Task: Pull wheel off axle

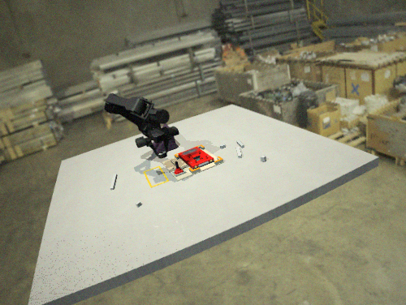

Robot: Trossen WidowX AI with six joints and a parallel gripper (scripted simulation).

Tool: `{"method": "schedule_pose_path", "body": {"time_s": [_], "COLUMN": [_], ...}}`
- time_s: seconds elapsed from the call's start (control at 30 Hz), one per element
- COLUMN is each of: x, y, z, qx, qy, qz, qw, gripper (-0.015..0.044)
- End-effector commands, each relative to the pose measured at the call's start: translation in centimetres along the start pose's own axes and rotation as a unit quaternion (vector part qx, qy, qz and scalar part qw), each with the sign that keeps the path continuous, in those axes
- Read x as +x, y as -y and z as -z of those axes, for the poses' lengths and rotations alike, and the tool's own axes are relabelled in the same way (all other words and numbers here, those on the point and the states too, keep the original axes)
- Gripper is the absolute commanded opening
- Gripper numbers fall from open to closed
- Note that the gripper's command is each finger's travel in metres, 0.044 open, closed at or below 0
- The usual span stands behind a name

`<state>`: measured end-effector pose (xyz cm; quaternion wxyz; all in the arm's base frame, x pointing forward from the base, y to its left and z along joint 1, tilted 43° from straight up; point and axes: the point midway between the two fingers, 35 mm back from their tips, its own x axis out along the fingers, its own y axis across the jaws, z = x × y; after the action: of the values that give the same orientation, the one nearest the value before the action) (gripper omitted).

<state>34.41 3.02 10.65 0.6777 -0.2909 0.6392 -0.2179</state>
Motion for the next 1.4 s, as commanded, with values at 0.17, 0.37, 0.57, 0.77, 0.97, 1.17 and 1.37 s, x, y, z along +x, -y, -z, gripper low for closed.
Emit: {"method": "schedule_pose_path", "body": {"time_s": [0.17,0.37,0.57,0.77,0.97,1.17,1.37], "x": [-0.2,-0.3,-0.2,1.1,2.5,5.6,8.8], "y": [3.0,4.7,5.4,5.4,5.4,5.4,5.5], "z": [2.1,3.5,4.2,4.2,4.0,3.9,4.0], "qx": [-0.002,-0.001,-0.001,-0.001,-0.001,-0.001,-0.001], "qy": [-0.001,-0.001,-0.002,-0.001,-0.001,-0.001,-0.001], "qz": [0.002,0.003,0.004,0.004,0.003,0.003,0.005], "qw": [1.000,1.000,1.000,1.000,1.000,1.000,1.000], "gripper": [0.0000,0.0000,0.0000,0.0000,0.0000,0.0000,0.0000]}}
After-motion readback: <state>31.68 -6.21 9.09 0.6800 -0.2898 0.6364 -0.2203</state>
